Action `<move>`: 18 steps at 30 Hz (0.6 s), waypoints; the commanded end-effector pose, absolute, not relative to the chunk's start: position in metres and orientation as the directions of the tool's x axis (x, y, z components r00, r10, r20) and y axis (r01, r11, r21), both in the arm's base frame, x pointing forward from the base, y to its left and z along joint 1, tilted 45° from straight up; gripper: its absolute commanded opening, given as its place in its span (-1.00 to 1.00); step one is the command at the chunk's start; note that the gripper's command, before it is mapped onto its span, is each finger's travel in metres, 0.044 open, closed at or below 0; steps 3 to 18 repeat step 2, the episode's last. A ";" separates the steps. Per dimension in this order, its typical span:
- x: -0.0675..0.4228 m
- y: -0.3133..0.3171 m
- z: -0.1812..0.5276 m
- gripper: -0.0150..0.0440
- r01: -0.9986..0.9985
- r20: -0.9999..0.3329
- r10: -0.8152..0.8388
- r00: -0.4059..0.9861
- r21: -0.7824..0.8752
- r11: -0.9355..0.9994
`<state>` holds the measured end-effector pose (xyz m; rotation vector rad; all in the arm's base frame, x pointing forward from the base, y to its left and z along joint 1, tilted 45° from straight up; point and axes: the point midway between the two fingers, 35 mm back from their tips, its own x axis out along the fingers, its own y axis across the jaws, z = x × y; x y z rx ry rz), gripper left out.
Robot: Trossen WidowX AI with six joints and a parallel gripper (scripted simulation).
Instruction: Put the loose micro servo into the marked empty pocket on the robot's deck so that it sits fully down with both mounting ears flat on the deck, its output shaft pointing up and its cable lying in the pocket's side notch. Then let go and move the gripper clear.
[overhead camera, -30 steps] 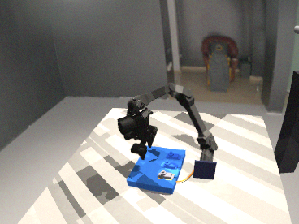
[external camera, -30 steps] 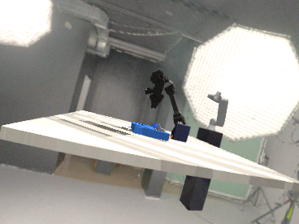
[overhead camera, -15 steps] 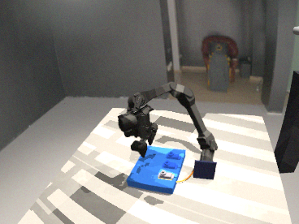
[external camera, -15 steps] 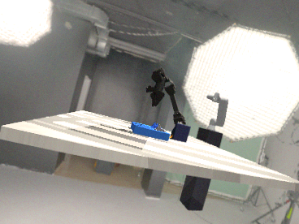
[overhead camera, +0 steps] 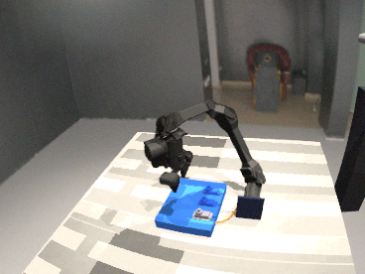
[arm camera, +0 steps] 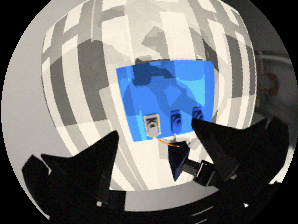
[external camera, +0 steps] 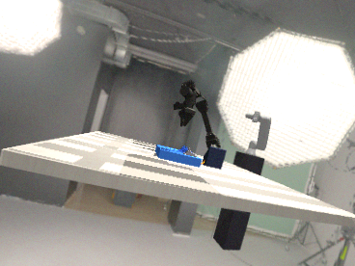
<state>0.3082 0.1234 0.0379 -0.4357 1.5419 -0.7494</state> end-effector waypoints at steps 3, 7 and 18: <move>0.308 0.124 0.038 1.00 0.163 -0.730 -0.671 -0.127 -0.683 0.712; 0.308 0.124 0.038 1.00 0.163 -0.730 -0.671 -0.127 -0.683 0.712; 0.308 0.124 0.038 1.00 0.163 -0.730 -0.671 -0.127 -0.683 0.712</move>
